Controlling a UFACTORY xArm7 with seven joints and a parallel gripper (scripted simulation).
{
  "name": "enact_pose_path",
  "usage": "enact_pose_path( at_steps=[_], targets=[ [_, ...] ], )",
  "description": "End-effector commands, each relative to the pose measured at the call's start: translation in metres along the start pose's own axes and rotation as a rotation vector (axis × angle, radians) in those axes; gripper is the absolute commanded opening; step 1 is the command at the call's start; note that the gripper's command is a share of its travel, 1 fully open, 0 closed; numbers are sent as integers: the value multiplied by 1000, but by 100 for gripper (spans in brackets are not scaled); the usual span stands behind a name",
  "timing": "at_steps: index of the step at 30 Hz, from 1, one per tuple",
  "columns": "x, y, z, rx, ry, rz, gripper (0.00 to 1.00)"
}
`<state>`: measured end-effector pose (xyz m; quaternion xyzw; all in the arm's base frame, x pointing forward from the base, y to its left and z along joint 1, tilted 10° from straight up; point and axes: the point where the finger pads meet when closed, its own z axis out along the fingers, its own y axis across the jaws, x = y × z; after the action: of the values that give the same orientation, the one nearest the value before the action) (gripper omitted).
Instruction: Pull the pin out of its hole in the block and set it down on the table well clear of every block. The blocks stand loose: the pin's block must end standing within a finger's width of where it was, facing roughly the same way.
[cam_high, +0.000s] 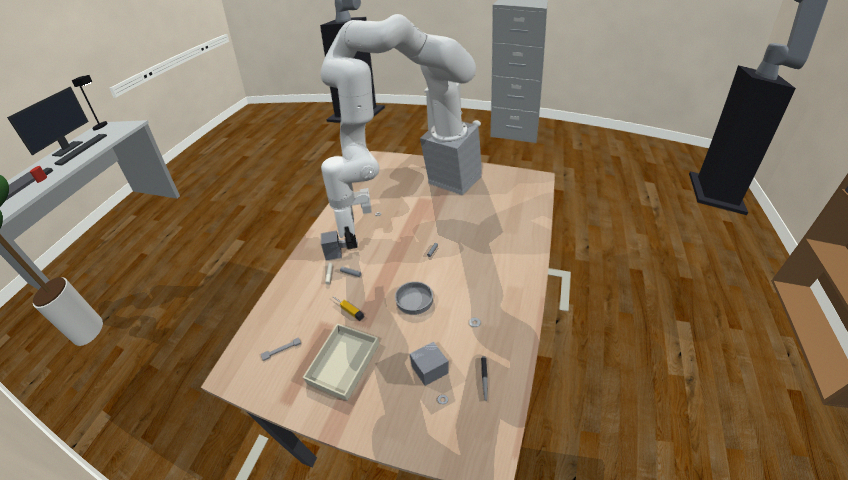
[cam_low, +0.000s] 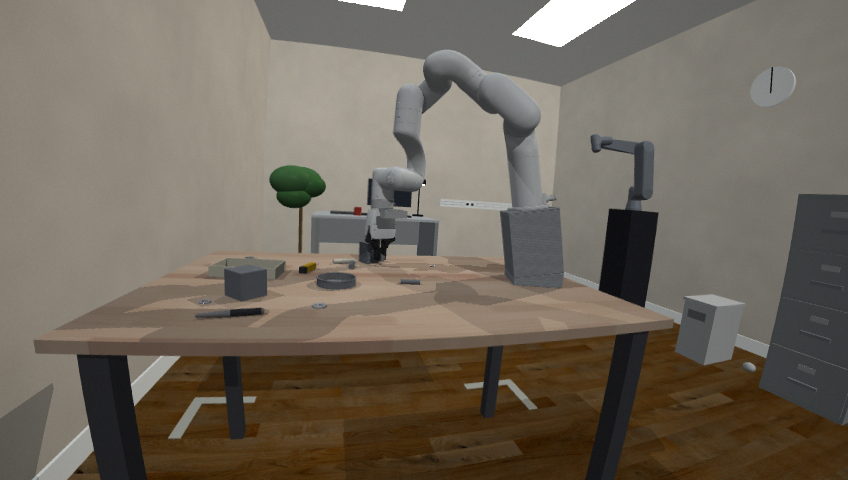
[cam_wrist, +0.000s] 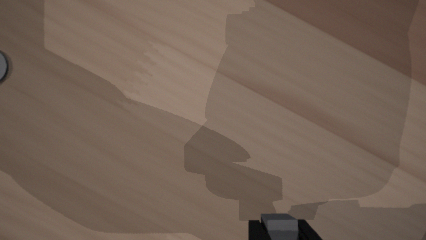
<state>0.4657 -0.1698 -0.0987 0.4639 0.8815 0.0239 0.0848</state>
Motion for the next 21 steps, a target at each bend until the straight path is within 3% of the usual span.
enact_pose_path(
  at_steps=[1,21],
  targets=[
    [-2,1,-1,-2,-3,0,0],
    [1,1,-1,-3,-1,0,0]
  ],
)
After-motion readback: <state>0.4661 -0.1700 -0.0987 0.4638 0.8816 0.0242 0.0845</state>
